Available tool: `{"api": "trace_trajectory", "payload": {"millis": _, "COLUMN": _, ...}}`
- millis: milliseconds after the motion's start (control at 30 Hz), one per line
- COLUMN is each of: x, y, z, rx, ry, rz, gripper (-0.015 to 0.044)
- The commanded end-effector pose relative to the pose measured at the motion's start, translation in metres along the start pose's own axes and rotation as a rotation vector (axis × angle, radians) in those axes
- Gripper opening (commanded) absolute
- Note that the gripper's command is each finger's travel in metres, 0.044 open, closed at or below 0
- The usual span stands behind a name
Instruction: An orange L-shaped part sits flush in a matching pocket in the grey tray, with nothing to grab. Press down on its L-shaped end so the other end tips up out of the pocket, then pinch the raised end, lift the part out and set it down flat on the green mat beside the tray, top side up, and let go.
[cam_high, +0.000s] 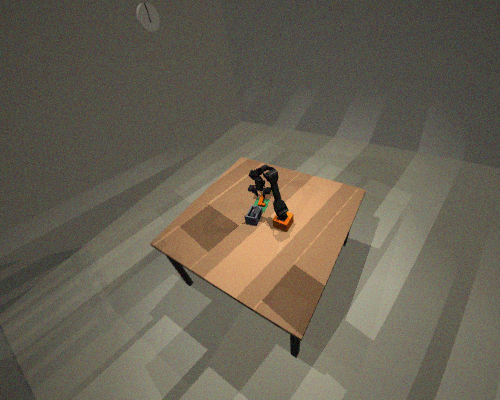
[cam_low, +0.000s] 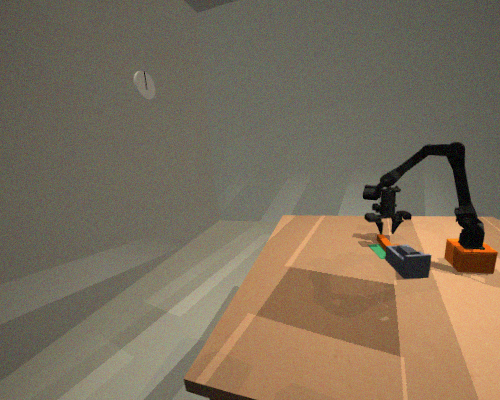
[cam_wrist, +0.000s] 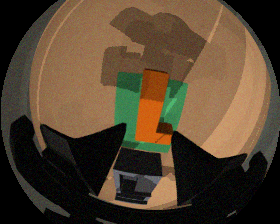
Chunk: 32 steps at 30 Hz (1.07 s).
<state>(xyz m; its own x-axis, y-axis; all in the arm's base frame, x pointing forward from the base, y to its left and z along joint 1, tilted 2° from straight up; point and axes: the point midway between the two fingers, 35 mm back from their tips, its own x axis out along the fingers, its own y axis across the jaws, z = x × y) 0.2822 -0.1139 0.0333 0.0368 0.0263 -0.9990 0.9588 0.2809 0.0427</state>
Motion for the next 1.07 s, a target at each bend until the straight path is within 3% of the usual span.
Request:
{"api": "trace_trajectory", "payload": {"millis": 0, "x": -0.023, "y": 0.003, "z": 0.003, "rx": 0.0, "ry": -0.006, "rz": 0.009, "gripper": 0.0341}}
{"api": "trace_trajectory", "payload": {"millis": 67, "x": -0.047, "y": 0.004, "z": 0.003, "rx": 0.001, "ry": -0.006, "rz": 0.009, "gripper": 0.0394}}
{"api": "trace_trajectory", "payload": {"millis": 200, "x": -0.085, "y": 0.001, "z": 0.0, "rx": 0.003, "ry": -0.005, "rz": 0.01, "gripper": 0.04}}
{"api": "trace_trajectory", "payload": {"millis": 1033, "x": -0.081, "y": 0.004, "z": 0.003, "rx": 0.007, "ry": -0.019, "rz": 0.021, "gripper": 0.04}}
